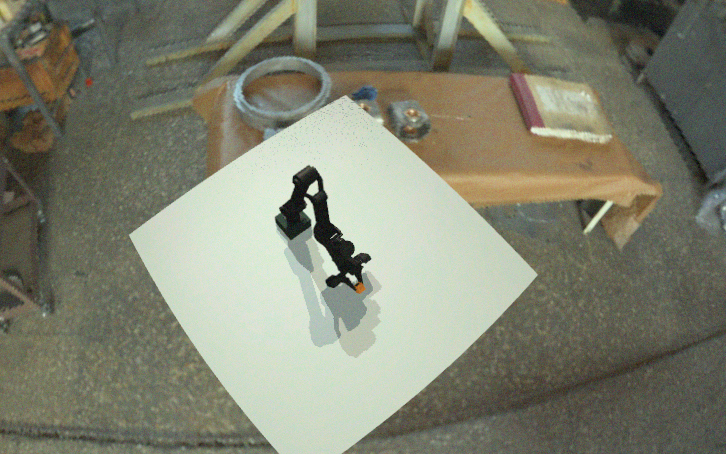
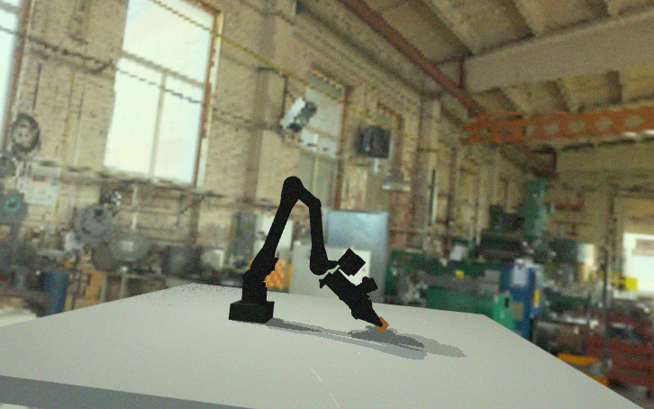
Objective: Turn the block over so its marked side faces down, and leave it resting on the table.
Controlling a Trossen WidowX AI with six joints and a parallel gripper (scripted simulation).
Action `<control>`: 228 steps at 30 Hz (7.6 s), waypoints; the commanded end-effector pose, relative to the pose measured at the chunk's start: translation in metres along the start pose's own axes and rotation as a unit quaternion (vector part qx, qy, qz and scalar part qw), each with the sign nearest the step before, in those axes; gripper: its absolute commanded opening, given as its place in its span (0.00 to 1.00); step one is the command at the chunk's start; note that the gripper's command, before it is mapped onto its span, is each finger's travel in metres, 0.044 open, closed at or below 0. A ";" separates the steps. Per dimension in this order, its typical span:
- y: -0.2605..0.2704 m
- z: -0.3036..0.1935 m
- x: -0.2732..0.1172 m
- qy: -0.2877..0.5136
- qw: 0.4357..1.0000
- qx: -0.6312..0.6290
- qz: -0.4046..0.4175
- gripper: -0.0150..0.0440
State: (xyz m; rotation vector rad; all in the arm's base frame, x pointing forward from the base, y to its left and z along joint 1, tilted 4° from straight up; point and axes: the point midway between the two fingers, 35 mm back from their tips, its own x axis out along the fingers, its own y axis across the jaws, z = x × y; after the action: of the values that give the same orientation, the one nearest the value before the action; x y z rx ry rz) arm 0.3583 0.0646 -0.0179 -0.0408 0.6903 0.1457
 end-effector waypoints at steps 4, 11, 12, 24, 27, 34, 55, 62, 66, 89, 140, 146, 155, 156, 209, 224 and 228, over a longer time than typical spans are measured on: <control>-0.001 -0.009 -0.006 -0.042 0.999 0.003 -0.004 0.25; -0.001 -0.011 -0.012 -0.069 0.998 0.009 -0.005 0.25; -0.001 -0.011 -0.012 -0.073 0.997 0.009 -0.005 0.25; -0.001 -0.011 -0.012 -0.077 0.997 0.009 -0.005 0.25; -0.001 -0.011 -0.012 -0.077 0.997 0.009 -0.005 0.30; -0.001 -0.011 -0.012 -0.077 0.997 0.009 -0.005 0.61; -0.001 -0.011 -0.012 -0.077 0.997 0.009 -0.005 1.00; -0.001 -0.011 -0.012 -0.077 0.997 0.009 -0.005 1.00; -0.001 -0.011 -0.012 -0.077 0.997 0.009 -0.005 1.00; -0.001 0.025 -0.043 0.123 0.992 0.009 -0.003 1.00; -0.001 0.067 -0.046 0.435 0.900 0.010 0.000 1.00; -0.001 0.048 -0.031 0.435 0.900 0.010 0.000 1.00; -0.001 0.036 -0.022 0.435 0.900 0.010 0.000 1.00; -0.001 0.035 -0.022 0.435 0.900 0.010 0.000 1.00; -0.001 0.025 -0.013 0.435 0.900 0.010 0.000 0.25; -0.001 0.031 -0.016 0.390 0.921 0.010 -0.001 0.25; -0.001 0.030 -0.014 0.362 0.932 0.009 -0.001 0.25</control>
State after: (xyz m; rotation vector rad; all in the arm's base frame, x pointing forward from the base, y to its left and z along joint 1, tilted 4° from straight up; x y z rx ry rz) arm 0.3661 0.0649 0.0117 -0.0825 1.4843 0.1223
